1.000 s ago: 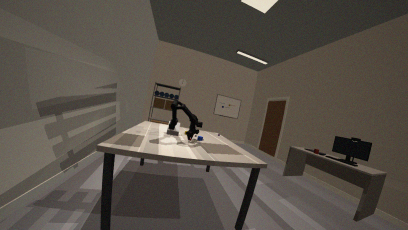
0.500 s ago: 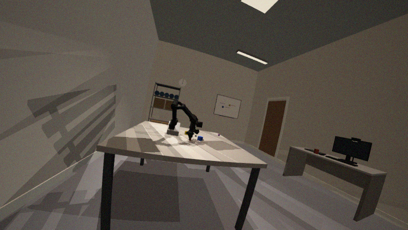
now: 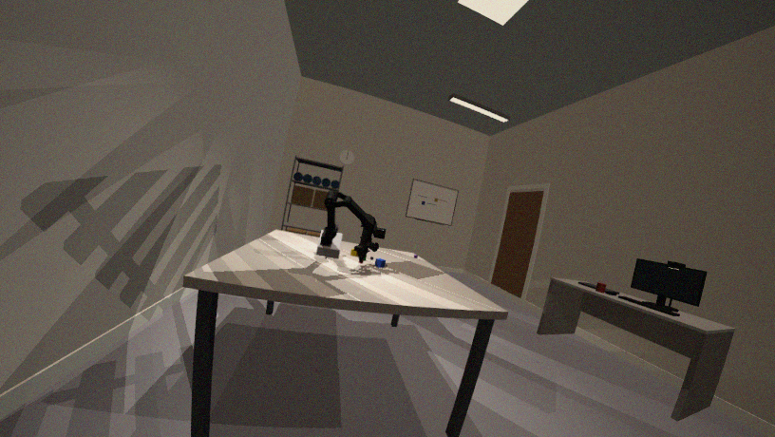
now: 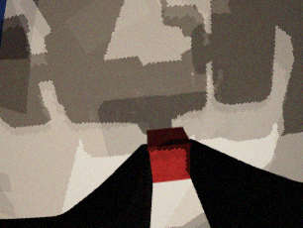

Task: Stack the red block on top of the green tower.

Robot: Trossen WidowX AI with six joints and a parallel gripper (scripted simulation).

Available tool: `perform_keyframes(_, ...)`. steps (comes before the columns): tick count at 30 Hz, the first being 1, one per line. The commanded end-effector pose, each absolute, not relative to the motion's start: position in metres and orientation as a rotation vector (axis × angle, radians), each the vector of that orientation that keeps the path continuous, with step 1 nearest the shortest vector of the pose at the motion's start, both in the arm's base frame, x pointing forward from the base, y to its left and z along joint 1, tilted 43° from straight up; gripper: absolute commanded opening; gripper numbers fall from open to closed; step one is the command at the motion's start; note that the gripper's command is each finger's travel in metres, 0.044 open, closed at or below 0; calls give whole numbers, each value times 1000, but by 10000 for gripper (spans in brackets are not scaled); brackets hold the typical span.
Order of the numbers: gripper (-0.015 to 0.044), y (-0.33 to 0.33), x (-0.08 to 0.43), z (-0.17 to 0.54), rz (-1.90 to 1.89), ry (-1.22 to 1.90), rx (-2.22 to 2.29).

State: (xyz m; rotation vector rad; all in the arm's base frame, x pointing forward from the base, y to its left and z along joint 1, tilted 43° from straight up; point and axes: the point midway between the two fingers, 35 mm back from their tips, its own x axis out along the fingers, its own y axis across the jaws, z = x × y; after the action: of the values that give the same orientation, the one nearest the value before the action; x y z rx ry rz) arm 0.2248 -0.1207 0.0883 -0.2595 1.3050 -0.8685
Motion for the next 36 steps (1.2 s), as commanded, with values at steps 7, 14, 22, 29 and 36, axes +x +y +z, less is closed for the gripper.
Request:
perform_keyframes(7,0,-88,225,127,-870,1290,-254)
perform_keyframes(14,0,-66,225,150,-869,1292,-254)
perform_keyframes(22,0,-56,224,161,-869,1293,-254)
perform_keyframes(29,0,-51,229,156,-866,1293,-251)
perform_keyframes(36,0,-23,245,133,-855,1297,-244)
